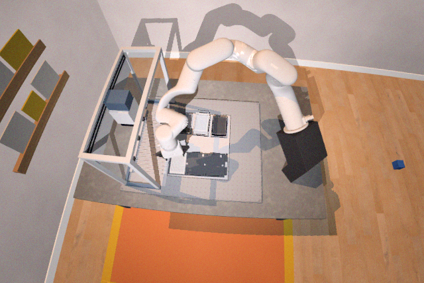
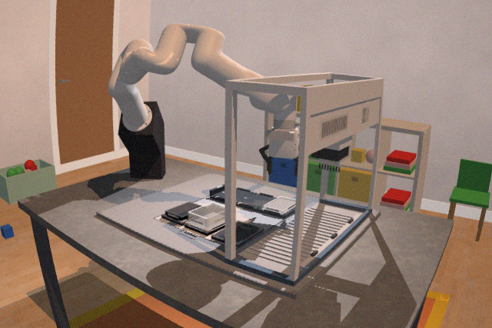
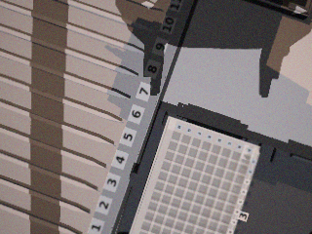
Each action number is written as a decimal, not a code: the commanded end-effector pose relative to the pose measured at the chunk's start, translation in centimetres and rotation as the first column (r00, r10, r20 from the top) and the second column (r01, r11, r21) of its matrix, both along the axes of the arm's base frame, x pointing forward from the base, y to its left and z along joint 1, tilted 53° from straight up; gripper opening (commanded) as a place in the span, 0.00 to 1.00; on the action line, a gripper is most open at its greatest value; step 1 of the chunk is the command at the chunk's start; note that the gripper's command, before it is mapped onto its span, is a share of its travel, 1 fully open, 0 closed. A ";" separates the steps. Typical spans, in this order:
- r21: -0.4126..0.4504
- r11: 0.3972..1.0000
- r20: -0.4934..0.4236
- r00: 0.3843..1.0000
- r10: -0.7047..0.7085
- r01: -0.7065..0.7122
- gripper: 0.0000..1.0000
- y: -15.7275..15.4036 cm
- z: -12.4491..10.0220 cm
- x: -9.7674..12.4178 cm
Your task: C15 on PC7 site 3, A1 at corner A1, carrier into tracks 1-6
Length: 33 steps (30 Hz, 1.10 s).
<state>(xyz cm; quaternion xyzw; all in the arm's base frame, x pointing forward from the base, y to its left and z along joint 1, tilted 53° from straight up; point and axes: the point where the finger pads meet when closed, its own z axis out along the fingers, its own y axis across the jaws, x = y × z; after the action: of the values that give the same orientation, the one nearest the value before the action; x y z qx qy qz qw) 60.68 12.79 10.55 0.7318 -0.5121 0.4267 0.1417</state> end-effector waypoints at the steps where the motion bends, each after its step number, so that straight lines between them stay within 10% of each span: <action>1: -0.061 0.994 -0.107 0.991 0.084 -0.091 1.00 0.2 0.1 0.0; 16: -0.193 0.905 -0.408 0.870 0.277 -0.379 1.00 0.2 0.1 0.0; 33: -0.210 0.692 -0.724 0.585 0.364 -0.691 1.00 0.2 0.1 0.0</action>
<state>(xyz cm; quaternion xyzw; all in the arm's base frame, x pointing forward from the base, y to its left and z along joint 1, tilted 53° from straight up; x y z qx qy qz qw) 60.69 12.80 10.55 0.8856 -0.1127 0.3139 0.3233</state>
